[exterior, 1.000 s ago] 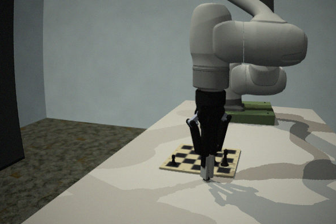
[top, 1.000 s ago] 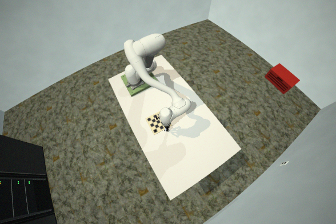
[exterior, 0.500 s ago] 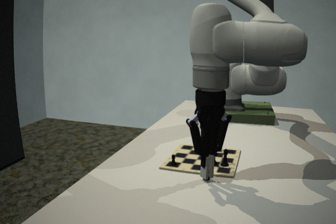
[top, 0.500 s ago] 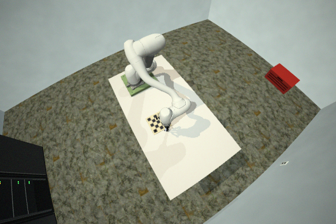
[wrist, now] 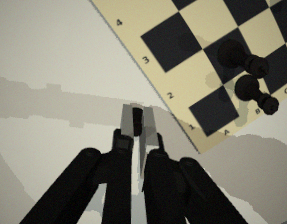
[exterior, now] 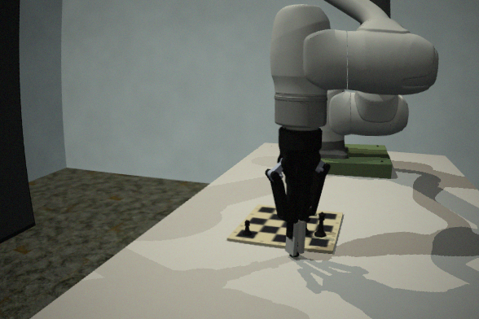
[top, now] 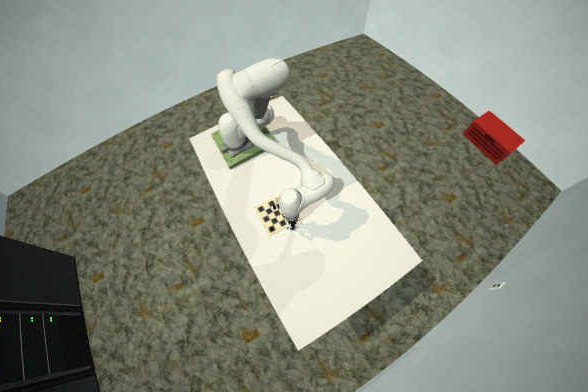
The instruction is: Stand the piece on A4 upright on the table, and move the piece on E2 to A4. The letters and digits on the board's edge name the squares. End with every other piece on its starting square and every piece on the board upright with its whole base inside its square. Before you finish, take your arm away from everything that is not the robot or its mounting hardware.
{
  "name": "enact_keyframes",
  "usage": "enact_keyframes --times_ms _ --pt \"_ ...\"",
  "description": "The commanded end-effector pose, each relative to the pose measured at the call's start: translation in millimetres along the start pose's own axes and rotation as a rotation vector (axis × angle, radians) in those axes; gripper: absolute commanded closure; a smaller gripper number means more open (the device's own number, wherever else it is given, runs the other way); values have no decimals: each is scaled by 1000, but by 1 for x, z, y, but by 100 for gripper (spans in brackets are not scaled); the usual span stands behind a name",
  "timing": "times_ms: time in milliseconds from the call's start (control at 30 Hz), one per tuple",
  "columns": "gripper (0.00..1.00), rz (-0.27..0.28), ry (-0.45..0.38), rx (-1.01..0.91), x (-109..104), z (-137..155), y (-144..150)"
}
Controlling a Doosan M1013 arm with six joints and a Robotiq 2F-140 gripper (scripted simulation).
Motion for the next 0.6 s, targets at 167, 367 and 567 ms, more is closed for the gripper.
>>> enact_keyframes --times_ms 167,367,567 --pt "100 0 0 0 1 0 0" --pt "100 0 0 0 2 0 0" --pt "100 0 0 0 3 0 0"
Point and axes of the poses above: the point where the finger pads meet when closed, its own x axis out along the fingers, its own y axis across the jaws, z = x × y, the point moved 6 cm from there along -x, back along the fingers, and after that the axes turned 10 degrees about x, right-handed, at the moved point
